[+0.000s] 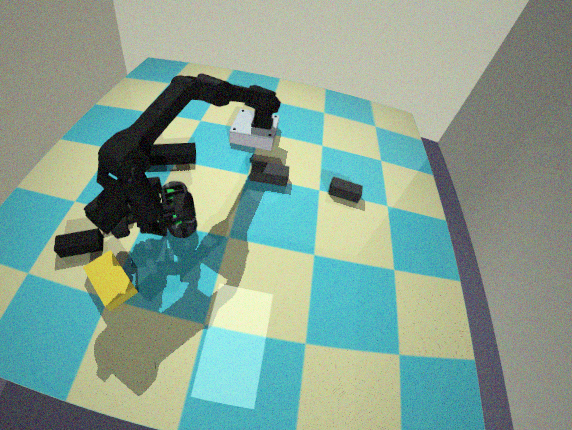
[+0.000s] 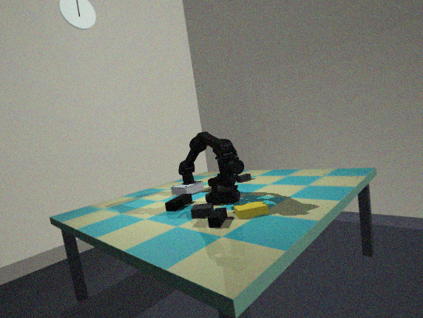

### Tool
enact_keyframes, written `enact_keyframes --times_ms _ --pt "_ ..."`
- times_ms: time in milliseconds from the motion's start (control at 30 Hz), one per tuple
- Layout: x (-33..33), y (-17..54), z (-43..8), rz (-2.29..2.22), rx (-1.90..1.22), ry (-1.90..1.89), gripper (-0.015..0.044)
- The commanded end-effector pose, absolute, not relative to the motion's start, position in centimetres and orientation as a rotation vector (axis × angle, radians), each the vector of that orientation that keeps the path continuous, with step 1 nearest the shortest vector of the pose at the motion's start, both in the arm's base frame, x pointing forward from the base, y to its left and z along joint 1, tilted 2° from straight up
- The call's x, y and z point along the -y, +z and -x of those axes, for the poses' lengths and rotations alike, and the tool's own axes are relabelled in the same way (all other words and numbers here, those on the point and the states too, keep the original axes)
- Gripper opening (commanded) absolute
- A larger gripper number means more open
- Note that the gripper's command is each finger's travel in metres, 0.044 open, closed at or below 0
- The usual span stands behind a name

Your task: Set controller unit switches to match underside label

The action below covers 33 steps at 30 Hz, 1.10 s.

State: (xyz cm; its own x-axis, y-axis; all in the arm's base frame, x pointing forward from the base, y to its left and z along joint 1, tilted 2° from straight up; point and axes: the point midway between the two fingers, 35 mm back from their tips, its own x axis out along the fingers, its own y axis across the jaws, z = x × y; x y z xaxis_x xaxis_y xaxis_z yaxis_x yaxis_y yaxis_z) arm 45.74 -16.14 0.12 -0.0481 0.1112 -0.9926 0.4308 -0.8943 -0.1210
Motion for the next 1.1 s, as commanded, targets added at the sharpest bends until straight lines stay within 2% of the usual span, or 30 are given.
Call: enact_keyframes --times_ms 0,333,1067 --pt "16.0 0.2 -45.7 -1.994 -0.589 -2.043 0.0" --pt "15.7 0.2 -45.5 -1.979 -0.626 -2.04 0.0" --pt "14.8 -0.3 -43.9 -2.195 -0.99 -2.023 0.0"
